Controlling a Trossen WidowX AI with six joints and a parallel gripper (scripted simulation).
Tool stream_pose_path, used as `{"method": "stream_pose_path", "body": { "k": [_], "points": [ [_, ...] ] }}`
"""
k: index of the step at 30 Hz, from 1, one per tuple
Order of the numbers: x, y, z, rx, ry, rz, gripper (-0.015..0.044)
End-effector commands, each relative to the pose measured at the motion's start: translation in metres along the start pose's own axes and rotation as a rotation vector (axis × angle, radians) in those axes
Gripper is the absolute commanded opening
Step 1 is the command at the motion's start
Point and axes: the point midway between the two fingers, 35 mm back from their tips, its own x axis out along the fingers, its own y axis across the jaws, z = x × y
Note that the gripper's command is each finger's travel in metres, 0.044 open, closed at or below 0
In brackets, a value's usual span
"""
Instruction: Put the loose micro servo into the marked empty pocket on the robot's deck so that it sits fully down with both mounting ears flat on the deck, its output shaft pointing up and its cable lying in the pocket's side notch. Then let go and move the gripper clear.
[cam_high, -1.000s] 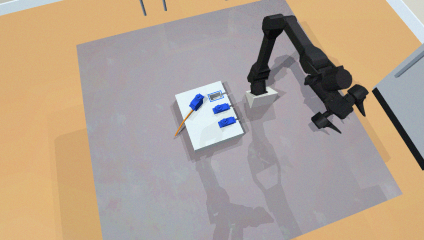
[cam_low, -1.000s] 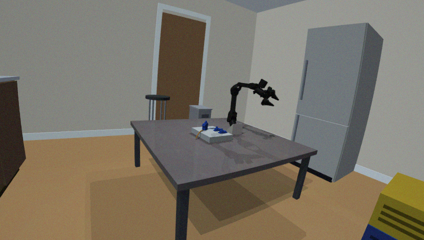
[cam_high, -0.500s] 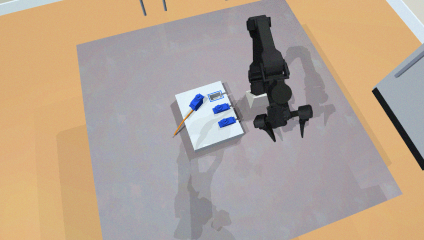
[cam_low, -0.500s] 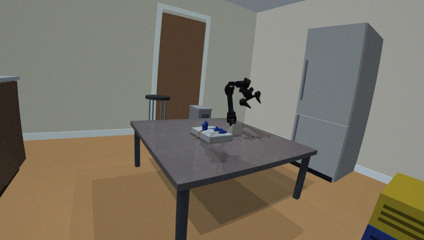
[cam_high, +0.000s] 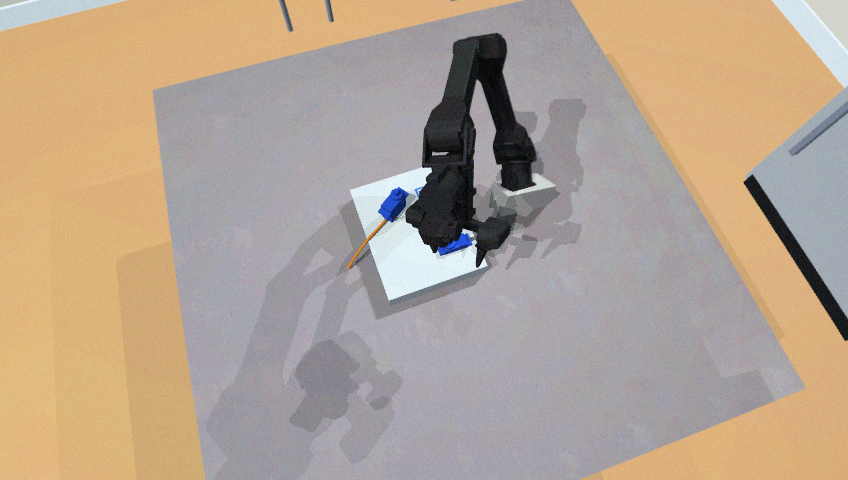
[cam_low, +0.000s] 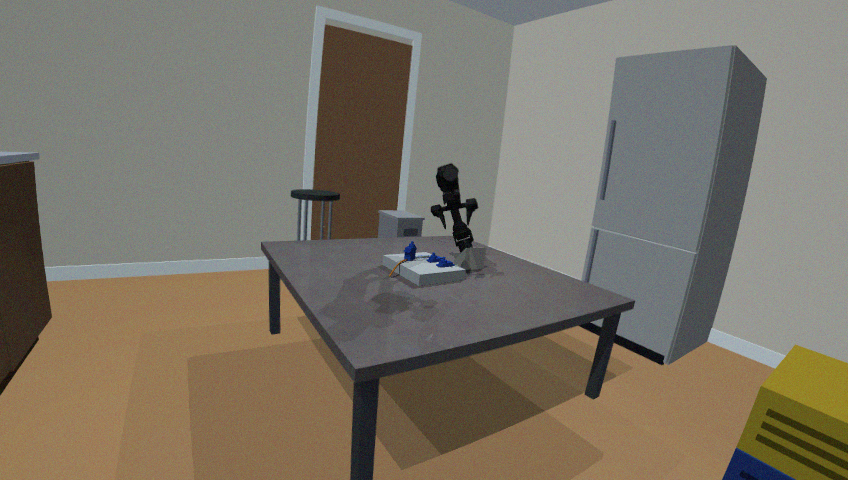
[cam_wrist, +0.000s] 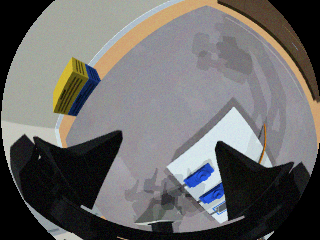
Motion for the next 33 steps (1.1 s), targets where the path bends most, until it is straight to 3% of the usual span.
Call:
{"method": "stream_pose_path", "body": {
  "k": [1, 15, 33],
  "points": [
    [0.0, -0.048, -0.01, 0.03, 0.064, -0.088, 0.044],
    [-0.011, -0.213, -0.091, 0.088, 0.42, -0.339, 0.044],
    [0.012, -0.231, -0.108, 0.088, 0.439, -0.347, 0.044]
  ]
}}
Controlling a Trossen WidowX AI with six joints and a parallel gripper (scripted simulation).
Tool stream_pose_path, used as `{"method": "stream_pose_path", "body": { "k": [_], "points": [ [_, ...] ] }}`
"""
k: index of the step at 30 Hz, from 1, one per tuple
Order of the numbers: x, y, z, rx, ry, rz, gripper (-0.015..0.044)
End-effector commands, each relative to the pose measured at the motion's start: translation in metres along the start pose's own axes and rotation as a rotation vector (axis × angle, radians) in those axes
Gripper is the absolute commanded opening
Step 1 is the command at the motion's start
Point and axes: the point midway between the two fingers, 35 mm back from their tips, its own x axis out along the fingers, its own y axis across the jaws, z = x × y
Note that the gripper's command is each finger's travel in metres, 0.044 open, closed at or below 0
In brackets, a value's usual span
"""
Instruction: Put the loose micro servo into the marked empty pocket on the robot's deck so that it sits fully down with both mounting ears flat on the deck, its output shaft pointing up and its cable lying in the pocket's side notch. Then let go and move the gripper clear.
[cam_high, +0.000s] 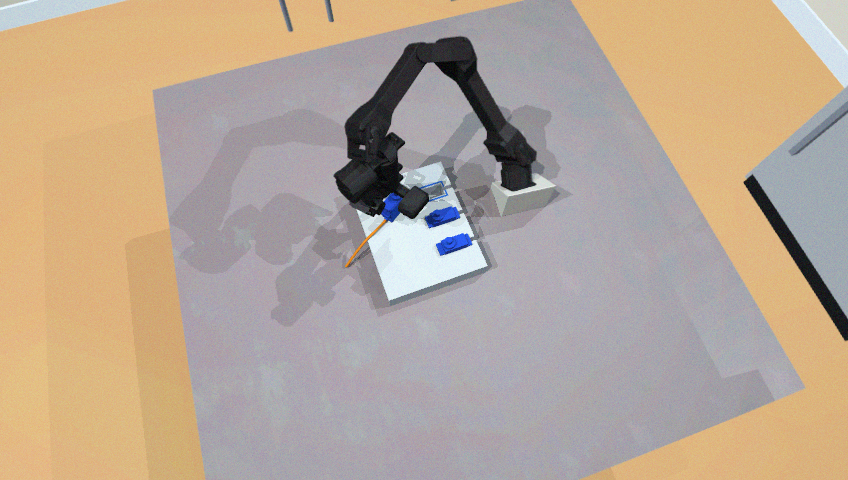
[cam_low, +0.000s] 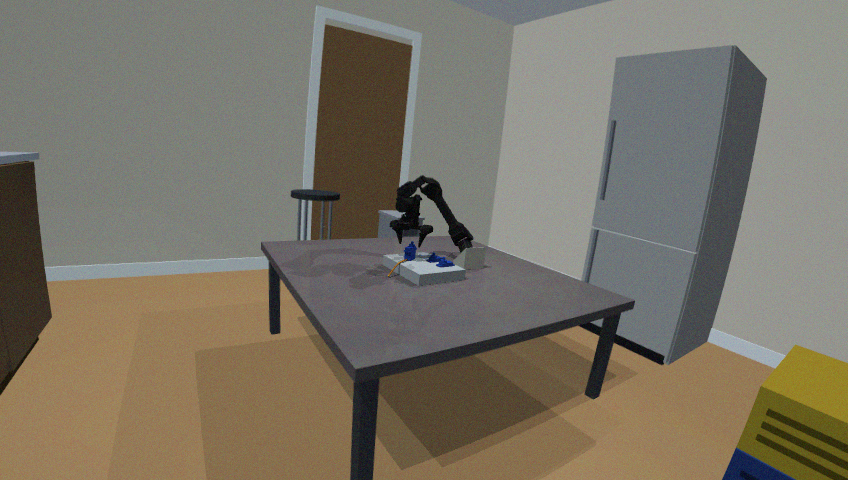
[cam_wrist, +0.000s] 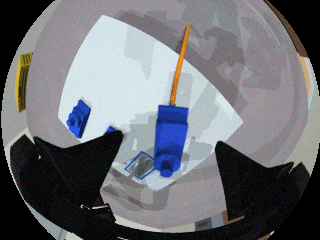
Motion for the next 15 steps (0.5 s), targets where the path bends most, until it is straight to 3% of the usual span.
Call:
{"method": "stream_pose_path", "body": {
  "k": [1, 12, 15],
  "points": [
    [0.004, 0.0, 0.0, -0.007, 0.0, -0.003, 0.044],
    [0.019, 0.0, 0.0, -0.006, 0.0, -0.004, 0.044],
    [0.019, 0.0, 0.0, -0.006, 0.0, -0.004, 0.0361]
  ]
}}
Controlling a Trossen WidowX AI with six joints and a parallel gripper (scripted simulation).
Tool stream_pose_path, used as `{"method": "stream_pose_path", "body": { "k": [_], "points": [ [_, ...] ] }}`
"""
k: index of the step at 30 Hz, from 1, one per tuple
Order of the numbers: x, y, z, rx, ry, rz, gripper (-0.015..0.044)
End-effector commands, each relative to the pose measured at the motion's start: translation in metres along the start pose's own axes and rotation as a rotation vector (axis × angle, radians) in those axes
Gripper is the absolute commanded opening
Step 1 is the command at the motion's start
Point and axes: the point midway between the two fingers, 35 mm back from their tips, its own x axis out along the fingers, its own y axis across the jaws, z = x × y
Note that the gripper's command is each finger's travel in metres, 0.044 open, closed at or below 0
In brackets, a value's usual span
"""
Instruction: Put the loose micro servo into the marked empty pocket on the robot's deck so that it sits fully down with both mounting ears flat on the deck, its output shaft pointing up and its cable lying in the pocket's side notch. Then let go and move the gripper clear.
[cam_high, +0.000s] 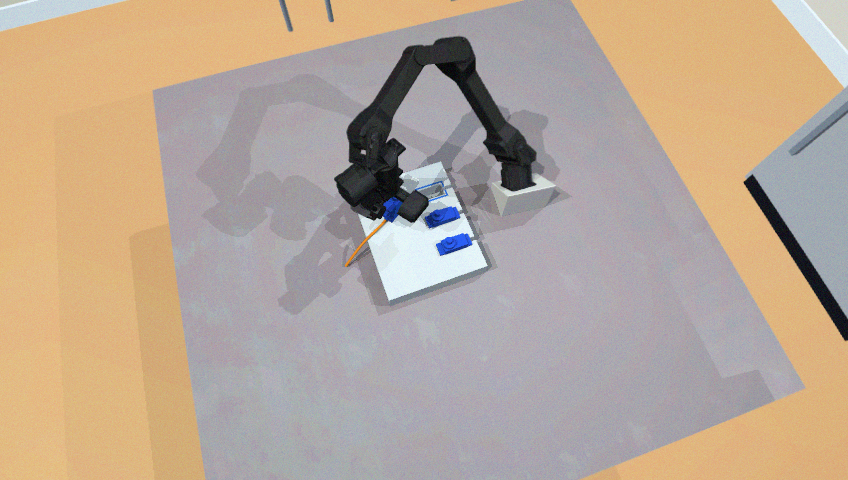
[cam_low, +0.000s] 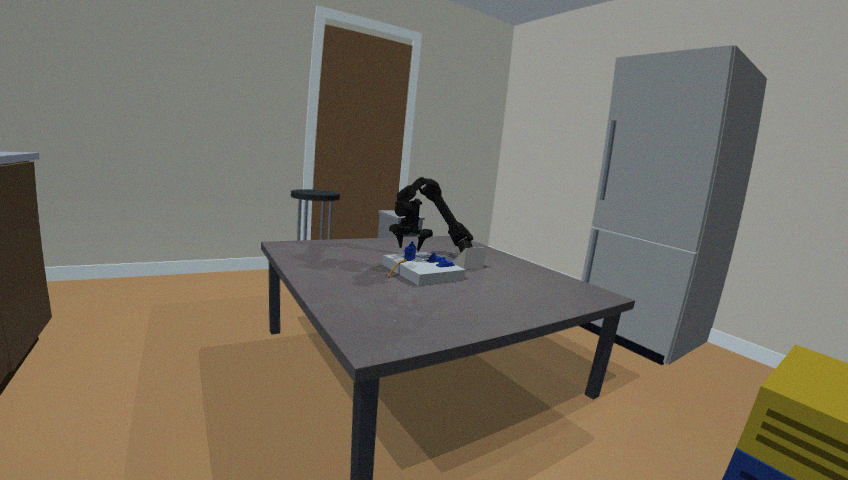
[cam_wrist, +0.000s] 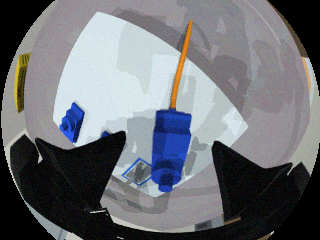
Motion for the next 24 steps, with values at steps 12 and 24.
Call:
{"method": "stream_pose_path", "body": {
  "k": [12, 24],
  "points": [
    [0.001, 0.0, 0.0, -0.006, 0.001, -0.003, 0.0105],
    [-0.028, 0.001, -0.006, -0.007, 0.001, -0.002, 0.0]
  ]
}}
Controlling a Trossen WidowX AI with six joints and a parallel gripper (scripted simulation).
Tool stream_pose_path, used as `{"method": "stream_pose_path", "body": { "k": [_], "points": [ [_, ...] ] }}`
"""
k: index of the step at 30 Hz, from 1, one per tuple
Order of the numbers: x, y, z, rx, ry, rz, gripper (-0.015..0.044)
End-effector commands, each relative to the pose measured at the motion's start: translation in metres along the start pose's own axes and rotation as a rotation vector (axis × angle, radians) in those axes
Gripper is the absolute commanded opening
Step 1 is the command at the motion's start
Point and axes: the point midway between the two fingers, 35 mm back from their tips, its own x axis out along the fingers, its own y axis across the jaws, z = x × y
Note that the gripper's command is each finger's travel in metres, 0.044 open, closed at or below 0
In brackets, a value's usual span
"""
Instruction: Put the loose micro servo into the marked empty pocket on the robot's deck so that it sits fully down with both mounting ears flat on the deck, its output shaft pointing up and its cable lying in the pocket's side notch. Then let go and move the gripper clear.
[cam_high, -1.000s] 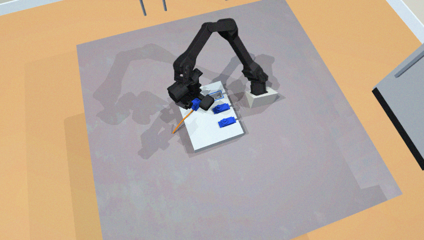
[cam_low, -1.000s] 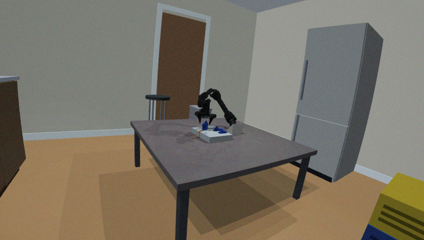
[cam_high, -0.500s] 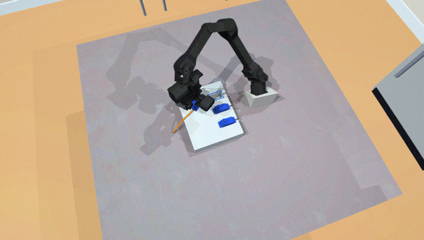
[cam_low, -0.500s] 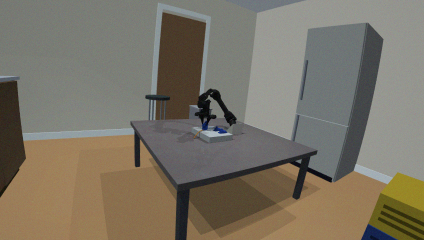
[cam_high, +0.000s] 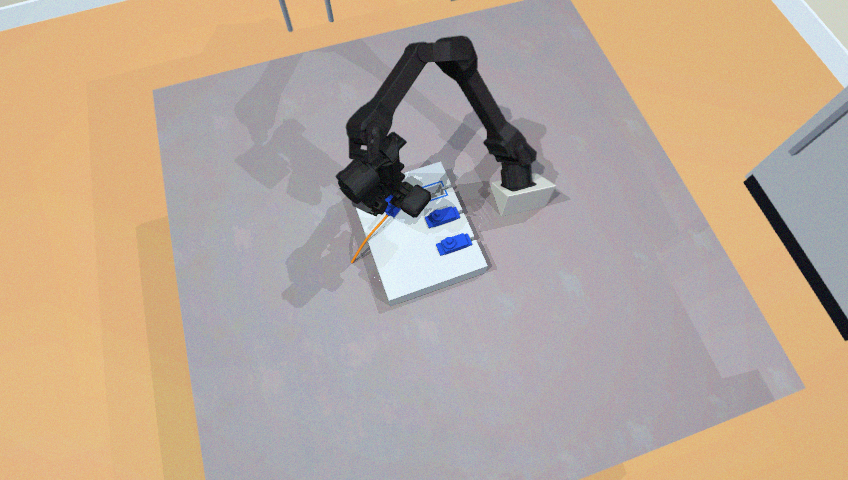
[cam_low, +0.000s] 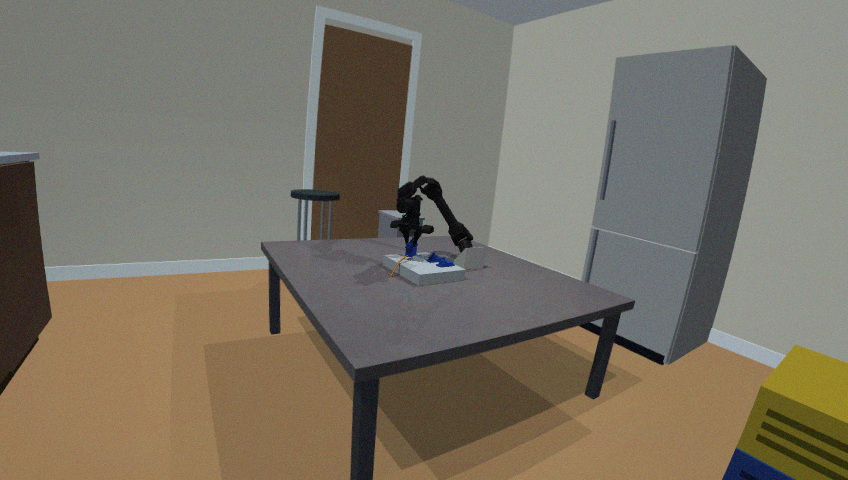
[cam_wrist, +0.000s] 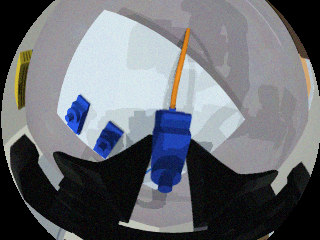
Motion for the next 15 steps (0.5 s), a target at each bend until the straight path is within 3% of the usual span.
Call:
{"method": "stream_pose_path", "body": {
  "k": [1, 15],
  "points": [
    [-0.012, 0.001, -0.001, 0.007, -0.015, -0.002, 0.0],
    [-0.012, 0.015, -0.008, 0.006, -0.015, -0.001, 0.0]
  ]
}}
